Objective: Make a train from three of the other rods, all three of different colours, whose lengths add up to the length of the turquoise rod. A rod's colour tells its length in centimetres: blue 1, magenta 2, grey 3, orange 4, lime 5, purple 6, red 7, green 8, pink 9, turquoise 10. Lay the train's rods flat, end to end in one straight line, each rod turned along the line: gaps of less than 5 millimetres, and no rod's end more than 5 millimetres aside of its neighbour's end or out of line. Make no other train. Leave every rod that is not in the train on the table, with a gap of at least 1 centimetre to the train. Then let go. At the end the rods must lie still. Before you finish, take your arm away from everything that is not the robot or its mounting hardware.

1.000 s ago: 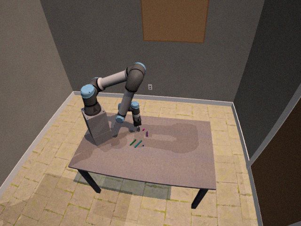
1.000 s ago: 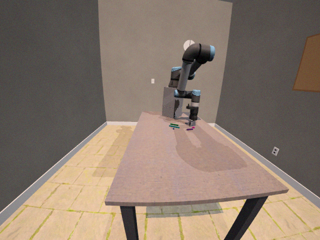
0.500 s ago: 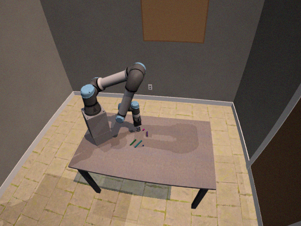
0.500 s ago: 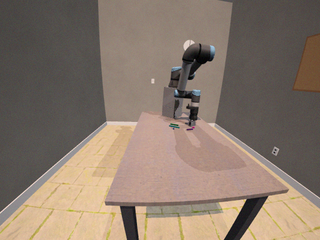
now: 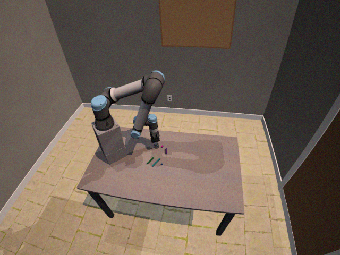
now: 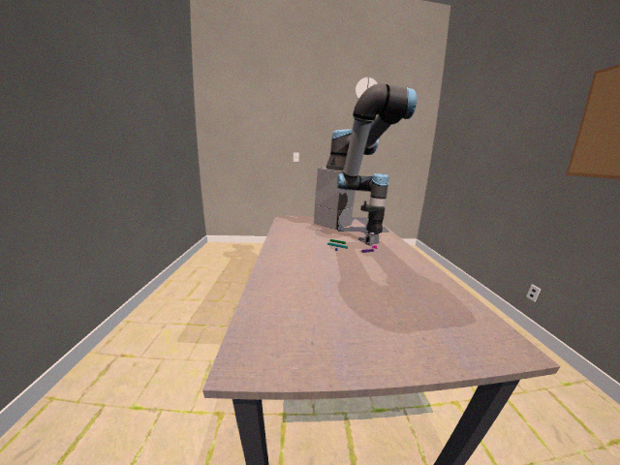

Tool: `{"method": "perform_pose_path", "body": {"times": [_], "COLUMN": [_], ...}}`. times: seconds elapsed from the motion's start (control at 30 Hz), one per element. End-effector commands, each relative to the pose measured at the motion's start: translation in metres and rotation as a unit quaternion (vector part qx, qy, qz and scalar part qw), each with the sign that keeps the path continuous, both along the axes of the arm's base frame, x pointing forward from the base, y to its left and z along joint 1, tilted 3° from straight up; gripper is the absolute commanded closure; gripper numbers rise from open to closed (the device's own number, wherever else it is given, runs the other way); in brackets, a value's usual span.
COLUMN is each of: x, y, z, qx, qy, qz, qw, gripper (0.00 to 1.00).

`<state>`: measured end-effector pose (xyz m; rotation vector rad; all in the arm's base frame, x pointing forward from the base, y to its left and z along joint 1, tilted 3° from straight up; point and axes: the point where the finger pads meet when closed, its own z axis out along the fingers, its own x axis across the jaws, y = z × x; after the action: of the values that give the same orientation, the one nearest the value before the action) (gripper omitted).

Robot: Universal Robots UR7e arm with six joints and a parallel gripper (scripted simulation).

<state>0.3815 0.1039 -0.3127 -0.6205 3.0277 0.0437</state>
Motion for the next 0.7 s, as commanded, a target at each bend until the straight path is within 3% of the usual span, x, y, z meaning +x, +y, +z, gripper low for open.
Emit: {"method": "perform_pose_path", "body": {"times": [0.0,0.37,0.67], "x": [0.0,-0.001,-0.003], "y": [0.0,-0.001,-0.003], "z": [0.002,0.027,0.067], "qx": [0.0,0.0,0.0], "qy": [-0.001,-0.001,-0.001], "qz": [0.0,0.0,0.0], "qw": [1.0,1.0,1.0], "gripper": [0.46,0.46,0.46]}}
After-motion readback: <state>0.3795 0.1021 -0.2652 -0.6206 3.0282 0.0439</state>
